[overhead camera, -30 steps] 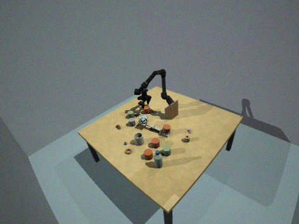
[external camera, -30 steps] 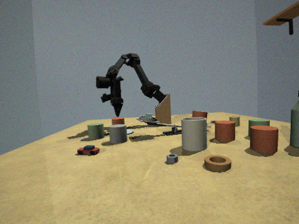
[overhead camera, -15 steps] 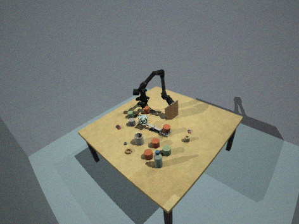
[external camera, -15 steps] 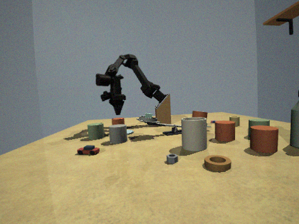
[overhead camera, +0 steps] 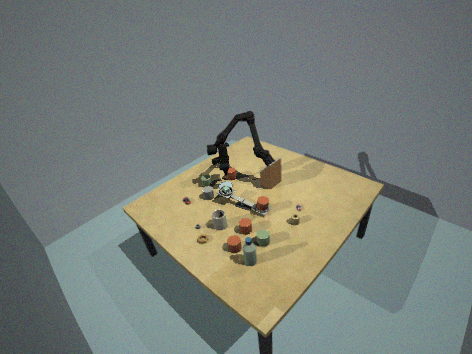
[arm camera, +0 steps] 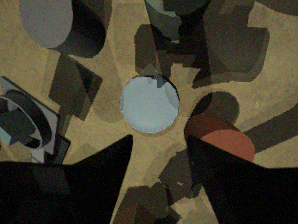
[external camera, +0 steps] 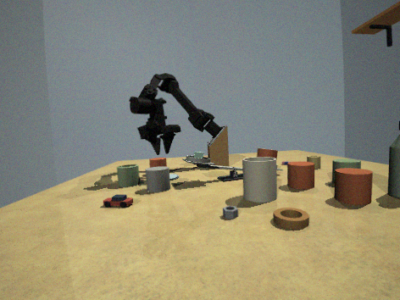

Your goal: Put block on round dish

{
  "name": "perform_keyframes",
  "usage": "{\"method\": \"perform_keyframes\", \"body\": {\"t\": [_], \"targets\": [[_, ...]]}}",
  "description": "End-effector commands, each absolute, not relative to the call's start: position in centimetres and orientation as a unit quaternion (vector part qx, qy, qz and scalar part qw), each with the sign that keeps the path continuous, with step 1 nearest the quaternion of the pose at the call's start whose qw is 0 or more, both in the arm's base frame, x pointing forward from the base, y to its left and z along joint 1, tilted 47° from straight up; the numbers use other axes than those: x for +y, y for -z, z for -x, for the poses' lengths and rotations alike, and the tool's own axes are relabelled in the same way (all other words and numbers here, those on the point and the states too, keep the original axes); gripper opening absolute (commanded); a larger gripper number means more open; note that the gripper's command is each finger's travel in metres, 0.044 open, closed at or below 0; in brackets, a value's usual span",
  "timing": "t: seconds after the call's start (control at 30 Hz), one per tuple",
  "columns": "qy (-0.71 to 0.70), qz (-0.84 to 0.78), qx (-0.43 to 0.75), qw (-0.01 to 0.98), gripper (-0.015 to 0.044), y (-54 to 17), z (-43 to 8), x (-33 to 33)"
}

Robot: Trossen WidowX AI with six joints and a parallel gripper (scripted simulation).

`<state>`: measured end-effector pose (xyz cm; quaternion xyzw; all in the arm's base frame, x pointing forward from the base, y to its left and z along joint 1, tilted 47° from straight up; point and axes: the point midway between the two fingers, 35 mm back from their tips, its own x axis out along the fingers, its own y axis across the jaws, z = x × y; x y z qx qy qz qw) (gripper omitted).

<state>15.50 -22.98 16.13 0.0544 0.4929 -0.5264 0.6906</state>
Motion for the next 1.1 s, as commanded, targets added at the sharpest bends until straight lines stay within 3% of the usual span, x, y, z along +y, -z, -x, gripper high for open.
{"method": "perform_keyframes", "body": {"t": [0.0,1.07], "targets": [[0.497,-0.017,0.526,0.69,0.026,-15.9,-16.4,-22.7],[0.159,0.321,0.723,0.591,0.026,-12.7,-24.4,-18.8]]}}
